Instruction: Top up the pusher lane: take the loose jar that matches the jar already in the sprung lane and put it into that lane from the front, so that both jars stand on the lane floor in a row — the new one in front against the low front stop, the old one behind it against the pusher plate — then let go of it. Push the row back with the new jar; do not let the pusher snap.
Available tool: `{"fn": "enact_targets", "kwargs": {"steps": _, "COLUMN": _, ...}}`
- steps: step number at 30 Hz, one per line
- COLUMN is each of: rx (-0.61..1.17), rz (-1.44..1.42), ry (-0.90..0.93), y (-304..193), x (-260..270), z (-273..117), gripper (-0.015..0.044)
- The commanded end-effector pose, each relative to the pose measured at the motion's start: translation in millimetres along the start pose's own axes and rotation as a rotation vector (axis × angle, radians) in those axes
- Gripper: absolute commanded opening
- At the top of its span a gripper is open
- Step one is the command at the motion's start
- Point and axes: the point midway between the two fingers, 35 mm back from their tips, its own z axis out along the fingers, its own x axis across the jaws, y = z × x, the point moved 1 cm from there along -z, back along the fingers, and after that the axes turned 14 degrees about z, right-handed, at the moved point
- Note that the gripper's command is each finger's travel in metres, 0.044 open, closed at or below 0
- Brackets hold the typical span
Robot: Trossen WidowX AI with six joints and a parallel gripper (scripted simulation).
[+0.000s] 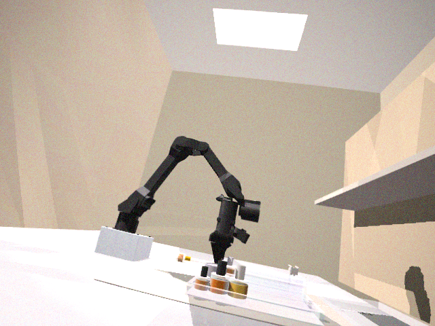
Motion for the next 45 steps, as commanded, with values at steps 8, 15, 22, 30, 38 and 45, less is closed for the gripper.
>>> {"fn": "enact_targets", "kwargs": {"steps": 8, "rx": -0.018, "rz": 0.002, "ry": 0.001, "y": 3.5, "x": 0.4, "z": 3.0, "gripper": 0.0}}
{"fn": "enact_targets", "kwargs": {"steps": 15, "rx": -0.018, "rz": 0.002, "ry": 0.001, "y": 3.1, "x": 0.3, "z": 4.9, "gripper": 0.0}}
{"fn": "enact_targets", "kwargs": {"steps": 22, "rx": -0.018, "rz": 0.002, "ry": 0.001, "y": 2.3, "x": 0.1, "z": 5.8, "gripper": 0.0}}
{"fn": "enact_targets", "kwargs": {"steps": 30, "rx": -0.018, "rz": 0.002, "ry": 0.0, "y": 1.0, "x": -0.2, "z": 5.9, "gripper": 0.0}}
{"fn": "enact_targets", "kwargs": {"steps": 38, "rx": -0.018, "rz": 0.002, "ry": 0.0, "y": -0.3, "x": -0.6, "z": 5.9, "gripper": 0.0}}
{"fn": "enact_targets", "kwargs": {"steps": 45, "rx": -0.017, "rz": 0.002, "ry": 0.0, "y": -1.5, "x": -0.8, "z": 6.0, "gripper": 0.0}}
